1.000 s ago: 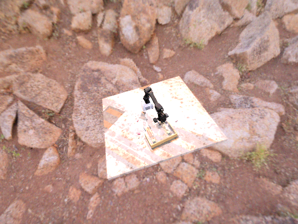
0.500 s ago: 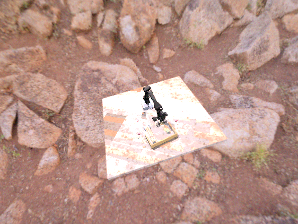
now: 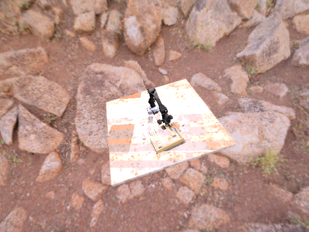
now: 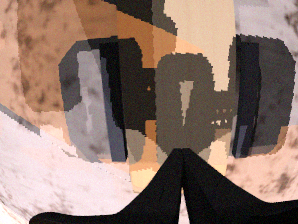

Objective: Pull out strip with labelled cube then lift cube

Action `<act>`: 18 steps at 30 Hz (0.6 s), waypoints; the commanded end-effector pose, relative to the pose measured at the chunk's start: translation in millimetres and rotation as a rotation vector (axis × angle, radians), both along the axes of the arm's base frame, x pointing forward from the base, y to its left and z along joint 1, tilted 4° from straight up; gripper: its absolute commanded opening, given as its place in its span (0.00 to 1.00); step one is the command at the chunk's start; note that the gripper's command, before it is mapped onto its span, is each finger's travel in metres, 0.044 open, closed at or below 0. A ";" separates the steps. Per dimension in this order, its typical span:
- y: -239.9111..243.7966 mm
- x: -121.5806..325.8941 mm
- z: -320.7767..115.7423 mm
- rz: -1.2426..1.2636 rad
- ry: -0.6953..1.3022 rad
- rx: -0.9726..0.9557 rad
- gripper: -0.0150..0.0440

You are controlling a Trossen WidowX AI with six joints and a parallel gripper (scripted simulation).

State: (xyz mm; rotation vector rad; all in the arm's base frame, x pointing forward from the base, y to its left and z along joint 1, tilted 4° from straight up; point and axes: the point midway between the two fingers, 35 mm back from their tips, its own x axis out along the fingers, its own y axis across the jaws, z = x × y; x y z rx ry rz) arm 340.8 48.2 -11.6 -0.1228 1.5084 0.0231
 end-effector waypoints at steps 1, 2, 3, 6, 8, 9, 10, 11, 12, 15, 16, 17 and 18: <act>-0.9 -11.0 -4.4 -0.003 0.018 0.000 0.25; -1.0 -12.6 -4.5 -0.003 0.018 0.000 0.25; -1.1 -14.1 -4.7 -0.003 0.018 0.000 0.25; -1.5 -18.6 -5.0 -0.003 0.019 0.000 0.25; -1.8 -21.7 -5.2 -0.003 0.019 0.000 0.25; -1.9 -23.1 -5.3 -0.003 0.019 0.000 0.25; -2.1 -24.6 -5.4 -0.003 0.019 0.000 0.25; -2.2 -26.1 -5.5 -0.003 0.019 0.000 0.25; -2.3 -27.6 -5.6 -0.003 0.020 0.000 0.25; -2.7 -32.1 -5.8 -0.003 0.020 0.000 0.25; -2.9 -33.5 -5.9 -0.003 0.020 0.000 0.25; -3.0 -35.0 -6.0 -0.003 0.020 0.000 0.25; -3.1 -36.5 -6.1 -0.003 0.020 0.000 0.25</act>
